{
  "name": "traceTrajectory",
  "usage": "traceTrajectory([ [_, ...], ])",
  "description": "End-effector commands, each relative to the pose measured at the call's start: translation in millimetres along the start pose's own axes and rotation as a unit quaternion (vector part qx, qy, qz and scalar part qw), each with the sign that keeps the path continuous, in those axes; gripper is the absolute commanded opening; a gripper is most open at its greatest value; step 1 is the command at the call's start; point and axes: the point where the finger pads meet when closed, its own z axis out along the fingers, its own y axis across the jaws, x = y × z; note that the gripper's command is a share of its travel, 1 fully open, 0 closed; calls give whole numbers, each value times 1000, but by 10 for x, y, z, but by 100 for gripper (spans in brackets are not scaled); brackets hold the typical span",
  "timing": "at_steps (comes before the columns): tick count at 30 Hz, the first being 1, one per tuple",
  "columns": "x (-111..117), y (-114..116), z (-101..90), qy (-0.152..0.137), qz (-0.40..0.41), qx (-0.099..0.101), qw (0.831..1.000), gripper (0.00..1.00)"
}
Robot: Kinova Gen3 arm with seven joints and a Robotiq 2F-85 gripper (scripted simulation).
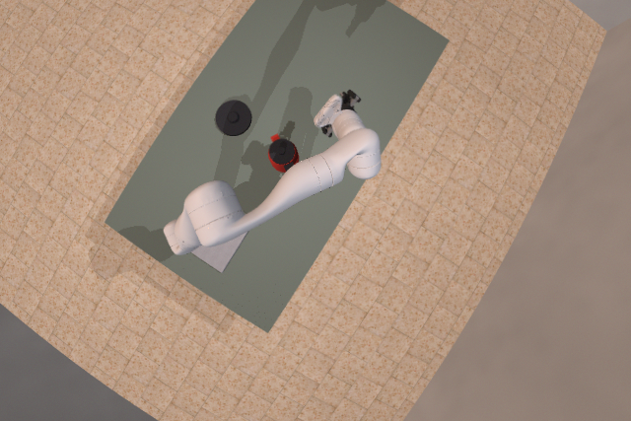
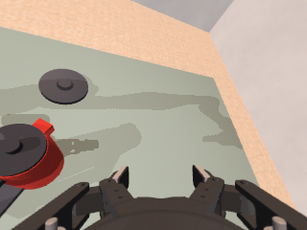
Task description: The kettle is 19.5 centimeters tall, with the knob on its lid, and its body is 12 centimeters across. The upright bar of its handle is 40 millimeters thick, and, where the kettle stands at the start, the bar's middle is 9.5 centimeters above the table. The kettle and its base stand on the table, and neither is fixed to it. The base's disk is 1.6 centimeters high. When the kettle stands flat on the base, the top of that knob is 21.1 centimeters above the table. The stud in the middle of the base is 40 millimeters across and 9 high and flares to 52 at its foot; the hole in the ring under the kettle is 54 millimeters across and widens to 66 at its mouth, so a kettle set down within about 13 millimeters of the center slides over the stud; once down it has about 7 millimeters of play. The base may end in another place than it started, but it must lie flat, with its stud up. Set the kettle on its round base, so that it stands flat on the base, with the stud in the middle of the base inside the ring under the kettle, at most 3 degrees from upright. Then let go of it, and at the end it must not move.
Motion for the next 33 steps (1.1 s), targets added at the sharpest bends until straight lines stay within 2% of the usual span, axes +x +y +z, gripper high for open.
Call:
traceTrajectory([
  [1,79,-39,1,-5,2,7,1000,80],
  [13,171,-407,26,-44,45,56,996,80],
  [15,171,-407,26,-44,45,56,996,80],
  [28,244,-830,-24,-95,95,101,986,80],
  [33,256,-926,-46,-107,106,109,983,80],
])
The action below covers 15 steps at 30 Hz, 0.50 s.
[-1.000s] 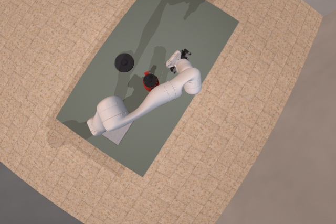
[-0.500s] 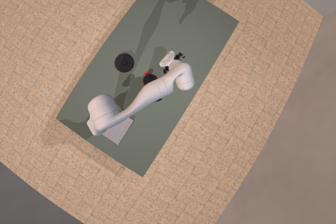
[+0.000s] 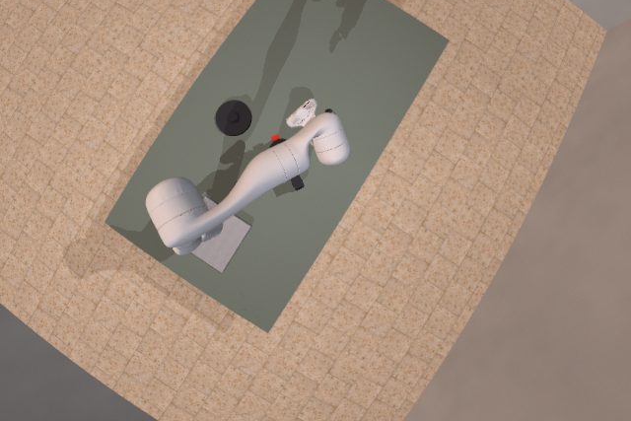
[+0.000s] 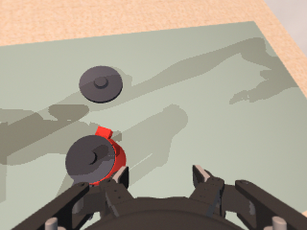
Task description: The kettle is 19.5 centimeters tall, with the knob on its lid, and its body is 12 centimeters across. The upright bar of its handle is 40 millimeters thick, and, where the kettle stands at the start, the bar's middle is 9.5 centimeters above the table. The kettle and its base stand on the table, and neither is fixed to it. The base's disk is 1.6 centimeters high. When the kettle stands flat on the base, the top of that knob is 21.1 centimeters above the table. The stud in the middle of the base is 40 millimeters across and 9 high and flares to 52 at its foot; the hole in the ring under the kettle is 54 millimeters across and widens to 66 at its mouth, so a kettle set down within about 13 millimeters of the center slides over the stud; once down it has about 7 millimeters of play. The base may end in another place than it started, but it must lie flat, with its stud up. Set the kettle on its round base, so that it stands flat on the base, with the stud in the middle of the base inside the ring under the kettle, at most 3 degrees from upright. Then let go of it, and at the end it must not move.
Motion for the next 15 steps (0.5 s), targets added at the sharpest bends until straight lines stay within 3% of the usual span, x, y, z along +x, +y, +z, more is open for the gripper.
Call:
traceTrajectory([
  [1,48,-57,-28,-7,2,2,1000,80],
  [15,-23,-461,-61,-57,50,31,997,80],
])
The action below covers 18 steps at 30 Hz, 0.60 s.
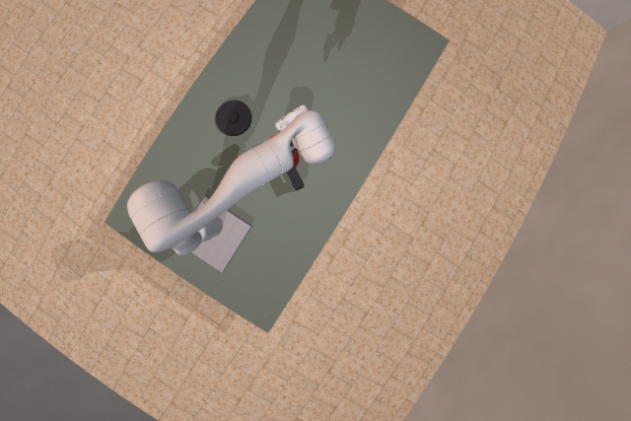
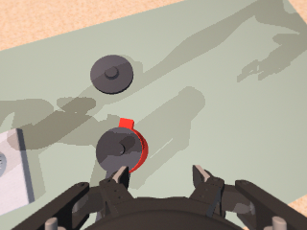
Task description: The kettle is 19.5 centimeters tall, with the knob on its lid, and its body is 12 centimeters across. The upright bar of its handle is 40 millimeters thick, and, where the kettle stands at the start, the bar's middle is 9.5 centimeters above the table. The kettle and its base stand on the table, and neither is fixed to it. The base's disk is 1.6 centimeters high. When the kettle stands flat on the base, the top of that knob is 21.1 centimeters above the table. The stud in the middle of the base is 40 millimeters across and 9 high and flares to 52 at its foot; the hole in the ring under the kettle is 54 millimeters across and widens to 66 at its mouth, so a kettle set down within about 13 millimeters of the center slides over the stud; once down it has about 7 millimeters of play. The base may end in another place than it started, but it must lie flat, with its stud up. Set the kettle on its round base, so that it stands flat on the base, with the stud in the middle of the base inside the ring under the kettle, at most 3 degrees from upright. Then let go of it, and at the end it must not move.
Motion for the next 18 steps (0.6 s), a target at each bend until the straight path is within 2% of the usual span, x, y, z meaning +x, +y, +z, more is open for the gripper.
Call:
traceTrajectory([
  [1,49,-25,-34,-1,-4,-2,1000,80],
  [15,-84,-376,-60,-47,41,16,998,80],
  [18,-93,-398,-62,-49,43,17,998,80],
])
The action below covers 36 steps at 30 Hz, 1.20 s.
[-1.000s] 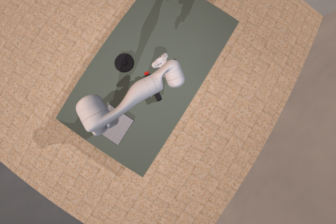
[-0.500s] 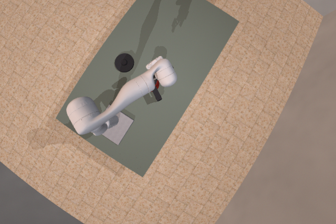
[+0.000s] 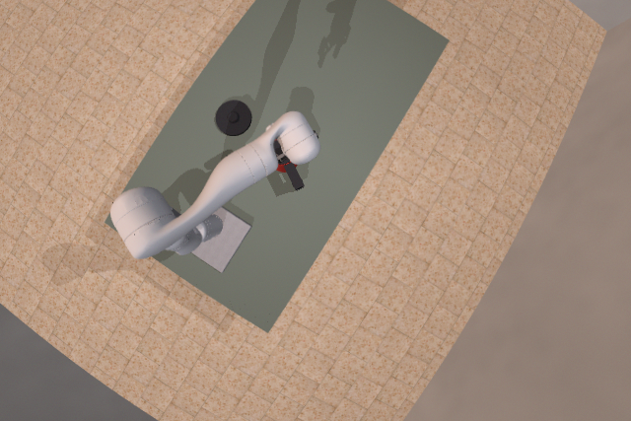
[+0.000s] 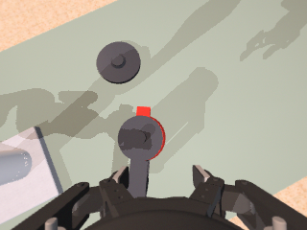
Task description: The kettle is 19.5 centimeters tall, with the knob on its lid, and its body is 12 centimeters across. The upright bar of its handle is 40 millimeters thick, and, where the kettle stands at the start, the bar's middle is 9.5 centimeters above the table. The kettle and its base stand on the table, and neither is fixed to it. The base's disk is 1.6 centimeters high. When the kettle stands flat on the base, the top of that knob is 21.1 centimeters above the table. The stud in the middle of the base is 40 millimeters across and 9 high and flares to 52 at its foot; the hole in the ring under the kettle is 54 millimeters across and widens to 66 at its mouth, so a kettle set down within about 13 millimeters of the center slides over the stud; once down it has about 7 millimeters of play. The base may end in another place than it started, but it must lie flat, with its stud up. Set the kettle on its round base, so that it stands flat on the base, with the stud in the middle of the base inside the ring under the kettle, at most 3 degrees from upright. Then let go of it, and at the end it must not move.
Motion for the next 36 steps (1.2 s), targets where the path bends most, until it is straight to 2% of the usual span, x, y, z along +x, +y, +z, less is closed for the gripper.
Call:
traceTrajectory([
  [1,13,-31,-27,-2,0,-2,1000,80],
  [15,-114,-253,-35,-33,30,6,999,80],
  [36,-194,-383,-43,-50,48,10,998,80],
])
